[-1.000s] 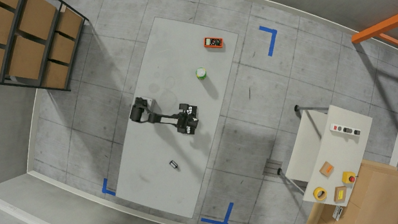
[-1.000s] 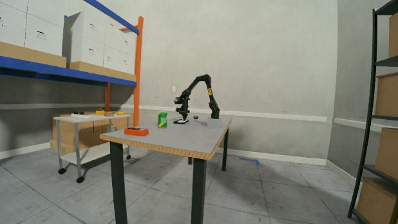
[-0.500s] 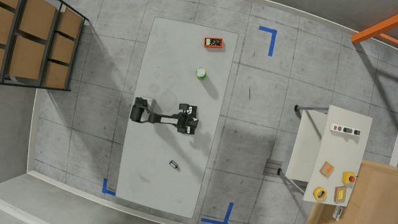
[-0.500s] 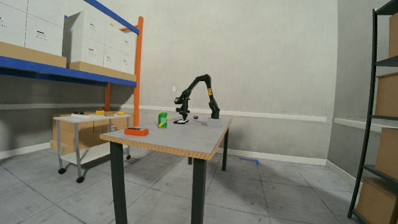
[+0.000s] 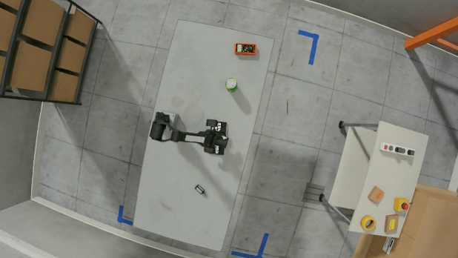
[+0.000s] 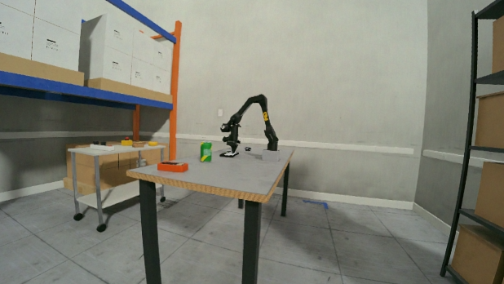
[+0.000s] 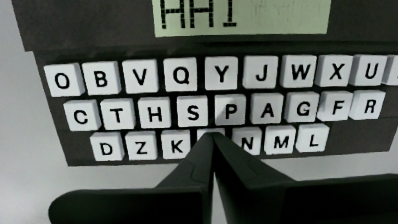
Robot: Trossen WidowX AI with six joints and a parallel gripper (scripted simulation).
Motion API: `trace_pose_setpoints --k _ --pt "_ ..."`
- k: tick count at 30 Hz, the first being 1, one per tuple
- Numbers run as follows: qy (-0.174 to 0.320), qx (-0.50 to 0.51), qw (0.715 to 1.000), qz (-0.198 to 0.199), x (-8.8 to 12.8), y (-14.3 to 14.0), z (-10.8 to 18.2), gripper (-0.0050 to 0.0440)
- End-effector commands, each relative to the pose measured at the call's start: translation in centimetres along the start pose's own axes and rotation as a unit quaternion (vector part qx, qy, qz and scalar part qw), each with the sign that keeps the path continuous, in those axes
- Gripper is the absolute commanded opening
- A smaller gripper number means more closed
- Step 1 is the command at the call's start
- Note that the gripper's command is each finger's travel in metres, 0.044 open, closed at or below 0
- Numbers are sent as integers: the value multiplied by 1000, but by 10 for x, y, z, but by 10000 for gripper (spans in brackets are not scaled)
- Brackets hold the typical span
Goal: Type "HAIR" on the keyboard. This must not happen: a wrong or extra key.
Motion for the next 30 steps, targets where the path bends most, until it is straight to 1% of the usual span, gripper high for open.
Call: trace_pose_setpoints --k 1,13,14,15,17,20,21,25,27,30 --pt "2 0 1000 0 -2 -1 2 -50" --pt "3 0 1000 -1 -2 -1 2 -50" --pt "-8 -1 1000 0 4 -1 -2 -50" --pt "-8 -1 1000 0 4 -1 -2 -50" --pt "-19 -2 1000 -1 18 -1 -6 -50" --pt "-19 -2 1000 -1 42 0 -5 -50" --pt "-19 -2 1000 -1 45 0 -5 -50" --pt "-19 -2 1000 -1 45 0 -5 -50" --pt "-15 -1 1000 0 39 -4 -8 -50" --pt "-15 -2 1000 0 38 -8 -10 -50"
Point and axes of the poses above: the point midway between the two fingers, 35 mm back from their tips, its own x axis back along the fingers, its own y axis across the jaws, z = x × y, the point moved 6 cm from there along x, back along the fingers, and after that the axes turned 13 degrees about -x, right-handed, at the moved point
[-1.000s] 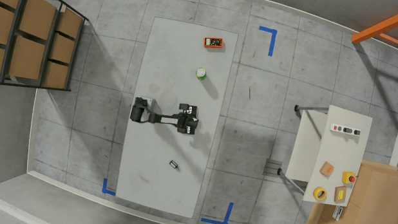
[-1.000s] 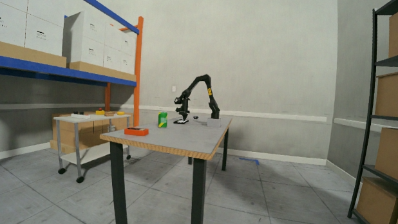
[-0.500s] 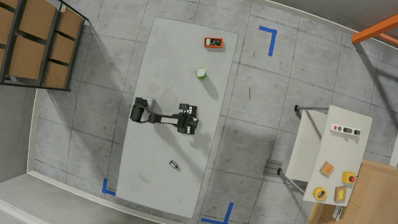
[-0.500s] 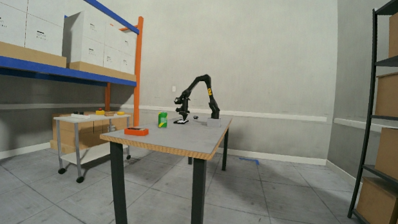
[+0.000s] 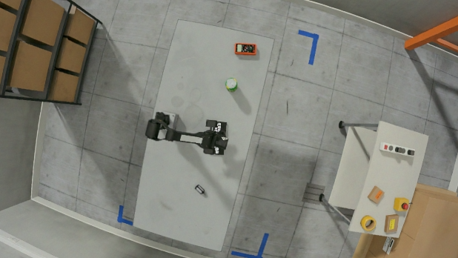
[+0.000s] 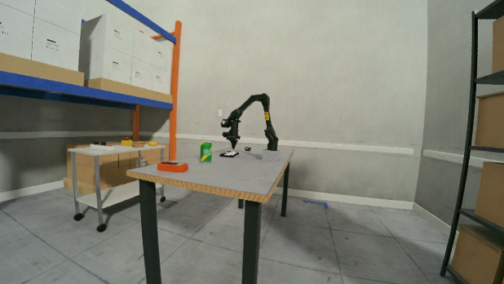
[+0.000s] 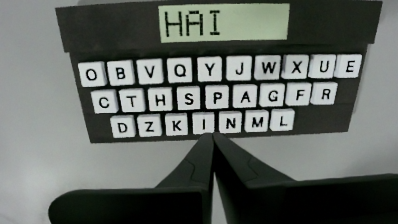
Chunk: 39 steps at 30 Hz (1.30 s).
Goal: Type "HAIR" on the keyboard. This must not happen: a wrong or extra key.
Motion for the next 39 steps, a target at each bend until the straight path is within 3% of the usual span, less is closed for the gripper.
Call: trace_pose_setpoints --k 1,7,11,16,19,39 --pt "-8 -2 1000 1 1 -11 -10 -50" --pt "-2 -3 1000 4 3 -61 -33 -50" --pt "0 1 1000 2 3 -78 -38 -50" --pt "0 1 1000 2 2 -79 -38 -50" --pt "8 1 1000 0 -15 -77 -33 -50" --pt "8 2 1000 0 -35 -77 -33 -50"
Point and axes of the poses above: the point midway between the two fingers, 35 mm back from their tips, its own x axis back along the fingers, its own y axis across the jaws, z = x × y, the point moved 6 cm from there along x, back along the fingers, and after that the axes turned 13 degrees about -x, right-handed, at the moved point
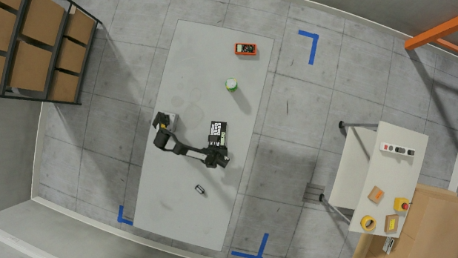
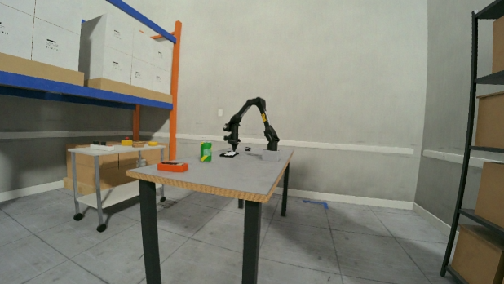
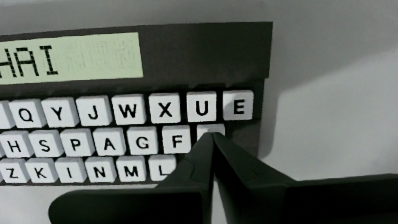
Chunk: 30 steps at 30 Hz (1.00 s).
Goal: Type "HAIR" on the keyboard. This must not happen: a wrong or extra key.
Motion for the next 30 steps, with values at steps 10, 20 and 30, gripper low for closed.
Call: trace_pose_setpoints --k 10,20,30 --pt "-11 0 1000 2 4 -1 -3 -50" --pt "-11 0 1000 2 3 -1 -3 -50" --pt "0 1 1000 0 -5 -1 1 -50"
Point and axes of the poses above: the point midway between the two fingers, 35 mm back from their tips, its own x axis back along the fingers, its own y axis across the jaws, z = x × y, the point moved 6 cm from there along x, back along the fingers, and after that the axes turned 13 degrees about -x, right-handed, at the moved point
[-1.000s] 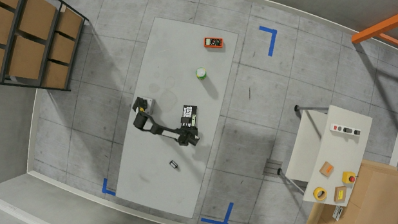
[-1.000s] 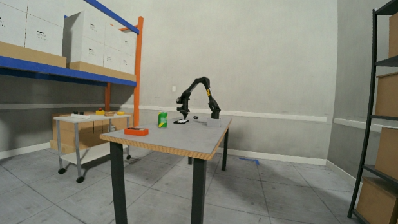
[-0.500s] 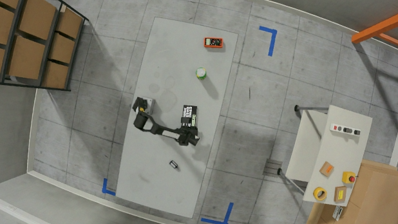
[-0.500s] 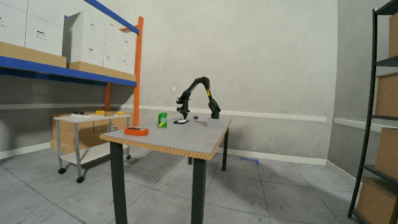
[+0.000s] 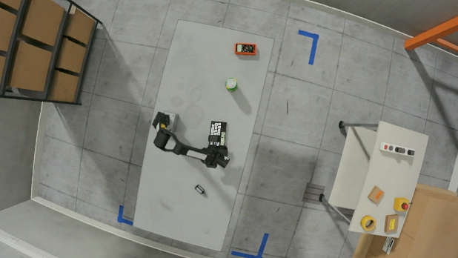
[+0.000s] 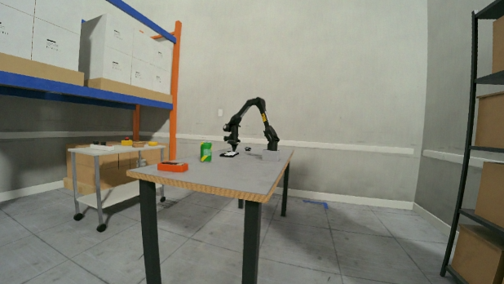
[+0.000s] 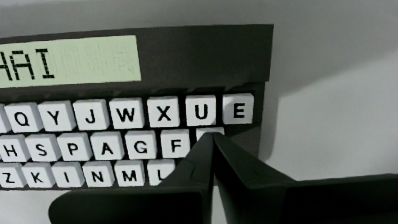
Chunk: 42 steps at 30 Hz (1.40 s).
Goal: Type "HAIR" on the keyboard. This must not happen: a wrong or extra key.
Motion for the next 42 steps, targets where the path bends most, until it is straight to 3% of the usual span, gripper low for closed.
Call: trace_pose_setpoints --k 1,18,21,25,35,38,42 --pt "2 2 1000 -1 -3 -1 2 -50" --pt "3 1 1000 -1 -3 -1 2 -50" --pt "-13 0 1000 2 10 -2 -3 -50" --pt "-20 -1 1000 3 44 -1 -5 -50" --pt "-8 -1 1000 0 39 -1 -1 -50" --pt "-14 -1 1000 1 42 14 5 -50" --pt "-12 0 1000 -3 38 69 31 -50"
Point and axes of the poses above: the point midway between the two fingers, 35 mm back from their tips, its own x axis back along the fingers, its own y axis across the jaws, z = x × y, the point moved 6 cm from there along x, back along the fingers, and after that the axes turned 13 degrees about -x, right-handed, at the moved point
